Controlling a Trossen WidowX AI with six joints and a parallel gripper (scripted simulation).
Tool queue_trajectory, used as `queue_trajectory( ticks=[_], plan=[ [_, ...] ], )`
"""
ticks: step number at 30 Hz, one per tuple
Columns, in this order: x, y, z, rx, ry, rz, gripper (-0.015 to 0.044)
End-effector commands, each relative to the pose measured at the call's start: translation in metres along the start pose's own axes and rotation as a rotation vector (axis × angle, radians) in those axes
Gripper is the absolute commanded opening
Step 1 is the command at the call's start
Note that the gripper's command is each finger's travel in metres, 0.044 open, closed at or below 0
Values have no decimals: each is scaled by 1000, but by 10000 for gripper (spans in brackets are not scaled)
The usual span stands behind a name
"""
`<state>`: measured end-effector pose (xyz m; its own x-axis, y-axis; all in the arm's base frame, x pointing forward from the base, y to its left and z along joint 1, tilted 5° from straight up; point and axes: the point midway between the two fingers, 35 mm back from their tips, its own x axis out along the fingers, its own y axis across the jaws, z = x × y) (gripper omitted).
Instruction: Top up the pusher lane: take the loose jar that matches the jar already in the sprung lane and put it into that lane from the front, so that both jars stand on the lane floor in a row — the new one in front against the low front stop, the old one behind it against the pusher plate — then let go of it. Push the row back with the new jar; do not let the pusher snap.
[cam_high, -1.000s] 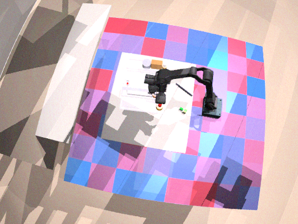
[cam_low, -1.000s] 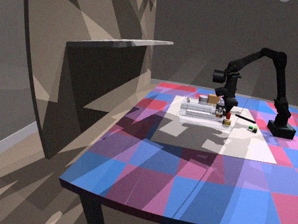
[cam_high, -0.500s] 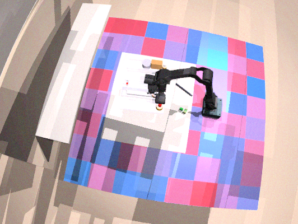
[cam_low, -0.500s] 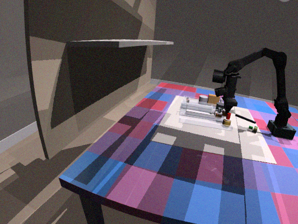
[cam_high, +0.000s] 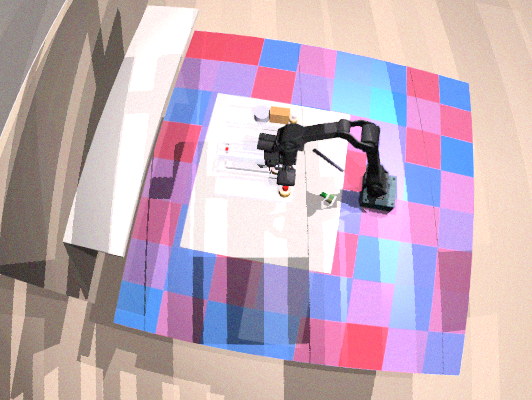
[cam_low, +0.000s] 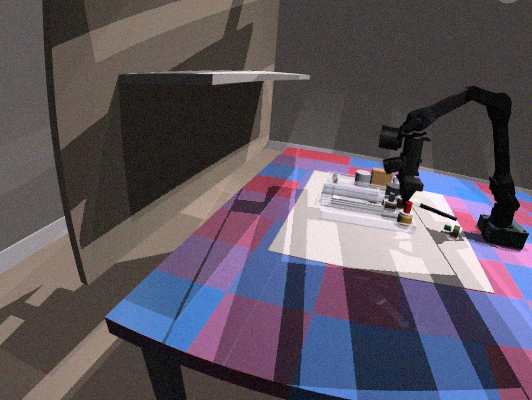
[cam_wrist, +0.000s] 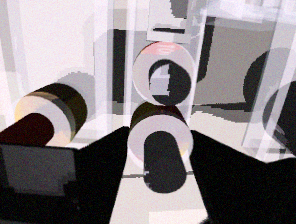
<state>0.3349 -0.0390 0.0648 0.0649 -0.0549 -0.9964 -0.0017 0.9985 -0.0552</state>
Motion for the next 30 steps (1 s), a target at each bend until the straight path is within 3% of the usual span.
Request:
queue_trajectory(
  ticks=[1, 30],
  plan=[
    [0, 0, 7, 6, -27, 0, 0],
    [9, 0, 6, 6, -27, 0, 0]
  ],
)
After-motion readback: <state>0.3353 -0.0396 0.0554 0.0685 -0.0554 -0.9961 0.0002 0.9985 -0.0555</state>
